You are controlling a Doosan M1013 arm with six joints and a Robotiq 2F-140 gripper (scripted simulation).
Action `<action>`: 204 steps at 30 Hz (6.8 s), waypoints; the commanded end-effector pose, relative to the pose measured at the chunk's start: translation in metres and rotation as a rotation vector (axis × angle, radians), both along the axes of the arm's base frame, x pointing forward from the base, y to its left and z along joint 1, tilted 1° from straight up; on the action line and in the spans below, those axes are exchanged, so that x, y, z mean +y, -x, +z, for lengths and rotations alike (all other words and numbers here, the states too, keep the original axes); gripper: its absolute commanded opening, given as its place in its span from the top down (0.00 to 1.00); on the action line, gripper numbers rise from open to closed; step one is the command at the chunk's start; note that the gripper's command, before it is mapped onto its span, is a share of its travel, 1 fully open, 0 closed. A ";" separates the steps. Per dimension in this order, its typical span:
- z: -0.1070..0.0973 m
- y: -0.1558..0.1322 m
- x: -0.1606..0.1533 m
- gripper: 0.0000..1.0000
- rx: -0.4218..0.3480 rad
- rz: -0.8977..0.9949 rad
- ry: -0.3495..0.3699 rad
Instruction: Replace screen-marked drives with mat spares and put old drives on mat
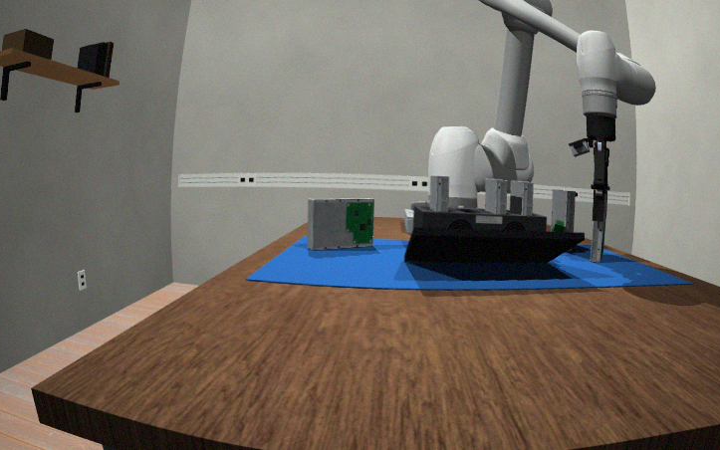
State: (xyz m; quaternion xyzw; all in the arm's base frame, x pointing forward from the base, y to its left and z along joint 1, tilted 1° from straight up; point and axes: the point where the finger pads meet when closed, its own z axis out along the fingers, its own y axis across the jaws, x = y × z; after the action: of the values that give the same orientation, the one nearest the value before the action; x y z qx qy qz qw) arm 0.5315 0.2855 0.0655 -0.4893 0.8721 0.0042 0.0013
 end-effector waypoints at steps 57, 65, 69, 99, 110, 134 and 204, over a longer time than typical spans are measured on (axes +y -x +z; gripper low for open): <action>0.002 0.000 0.000 0.90 -0.001 0.000 -0.001; 0.002 0.000 0.000 0.90 -0.001 0.000 -0.001; 0.002 0.000 0.000 0.90 -0.001 0.000 -0.001; 0.025 0.000 0.000 0.90 -0.001 0.000 -0.001; 0.058 0.000 0.000 0.90 -0.001 0.000 -0.001; 0.131 0.000 -0.001 0.90 -0.001 0.000 -0.001; 0.183 -0.001 -0.013 0.90 0.000 -0.081 -0.001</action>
State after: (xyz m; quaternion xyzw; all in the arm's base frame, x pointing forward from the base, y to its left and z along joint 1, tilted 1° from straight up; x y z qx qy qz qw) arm 0.5320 0.2746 0.2478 -0.4617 0.8870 0.0042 0.0011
